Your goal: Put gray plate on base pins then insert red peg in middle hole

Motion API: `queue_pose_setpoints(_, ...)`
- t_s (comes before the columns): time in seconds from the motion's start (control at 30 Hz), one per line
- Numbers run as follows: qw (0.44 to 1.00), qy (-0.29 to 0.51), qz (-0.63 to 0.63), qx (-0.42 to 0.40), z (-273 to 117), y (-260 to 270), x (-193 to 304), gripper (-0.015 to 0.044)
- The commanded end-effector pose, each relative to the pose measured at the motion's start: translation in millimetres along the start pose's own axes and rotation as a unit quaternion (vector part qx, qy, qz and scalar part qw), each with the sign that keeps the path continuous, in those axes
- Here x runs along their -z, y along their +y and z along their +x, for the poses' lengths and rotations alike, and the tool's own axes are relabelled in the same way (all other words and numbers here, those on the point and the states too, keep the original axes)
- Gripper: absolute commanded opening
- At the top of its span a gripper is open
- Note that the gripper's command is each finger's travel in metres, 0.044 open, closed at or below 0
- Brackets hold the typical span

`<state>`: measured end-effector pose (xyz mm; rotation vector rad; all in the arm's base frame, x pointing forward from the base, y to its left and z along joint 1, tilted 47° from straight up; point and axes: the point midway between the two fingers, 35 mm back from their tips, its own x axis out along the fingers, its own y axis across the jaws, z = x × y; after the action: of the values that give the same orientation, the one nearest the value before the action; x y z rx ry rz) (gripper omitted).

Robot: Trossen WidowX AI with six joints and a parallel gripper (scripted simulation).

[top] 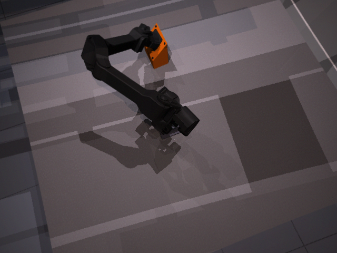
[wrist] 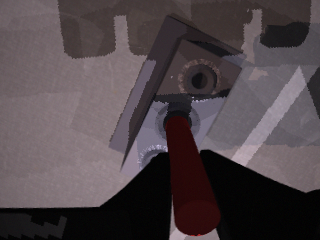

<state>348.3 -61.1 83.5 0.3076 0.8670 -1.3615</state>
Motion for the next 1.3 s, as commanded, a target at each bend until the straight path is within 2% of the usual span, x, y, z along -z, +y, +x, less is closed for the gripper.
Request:
queue_pose_setpoints(0.0, 1.0, -0.003, -0.003, 0.003, 6.7, -1.7, -1.1, 0.0)
queue_pose_setpoints(1.27, 1.0, -0.001, 0.0, 0.002, 10.0, -1.3, 0.2, 0.0)
